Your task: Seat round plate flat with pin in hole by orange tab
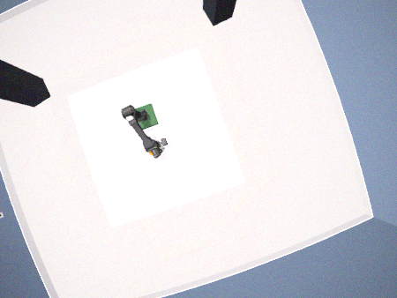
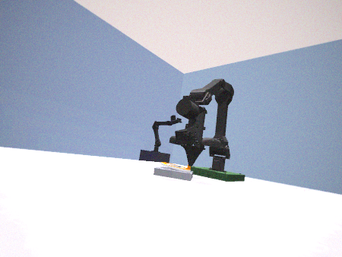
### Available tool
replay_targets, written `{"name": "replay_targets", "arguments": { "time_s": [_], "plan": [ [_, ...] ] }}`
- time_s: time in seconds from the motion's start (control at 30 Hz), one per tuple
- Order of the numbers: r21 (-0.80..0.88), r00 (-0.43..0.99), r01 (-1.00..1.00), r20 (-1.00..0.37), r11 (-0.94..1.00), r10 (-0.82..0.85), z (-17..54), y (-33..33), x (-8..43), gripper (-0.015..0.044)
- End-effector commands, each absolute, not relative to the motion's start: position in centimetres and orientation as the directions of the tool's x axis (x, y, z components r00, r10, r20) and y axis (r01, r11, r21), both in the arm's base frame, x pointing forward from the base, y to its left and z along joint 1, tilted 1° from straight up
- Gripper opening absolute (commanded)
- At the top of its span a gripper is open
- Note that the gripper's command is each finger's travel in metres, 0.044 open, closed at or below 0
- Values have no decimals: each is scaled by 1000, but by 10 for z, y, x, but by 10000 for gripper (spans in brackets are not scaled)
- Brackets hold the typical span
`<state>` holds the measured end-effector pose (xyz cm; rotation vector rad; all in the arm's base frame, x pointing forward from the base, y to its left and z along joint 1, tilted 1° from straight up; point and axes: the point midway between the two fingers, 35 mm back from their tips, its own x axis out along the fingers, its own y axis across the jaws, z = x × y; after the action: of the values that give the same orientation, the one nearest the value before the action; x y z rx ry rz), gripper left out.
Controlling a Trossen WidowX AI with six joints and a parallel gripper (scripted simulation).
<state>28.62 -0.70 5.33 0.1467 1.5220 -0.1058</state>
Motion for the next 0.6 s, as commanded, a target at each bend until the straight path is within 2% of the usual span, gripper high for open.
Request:
{"name": "replay_targets", "arguments": {
  "time_s": [0.0, 0.57],
  "plan": [
    [24, 31, 163, -999, 986, 19, 50, -10, 278, 0],
    [23, 30, 163, -999, 986, 18, 50, -20, 265, 0]
  ]
}}
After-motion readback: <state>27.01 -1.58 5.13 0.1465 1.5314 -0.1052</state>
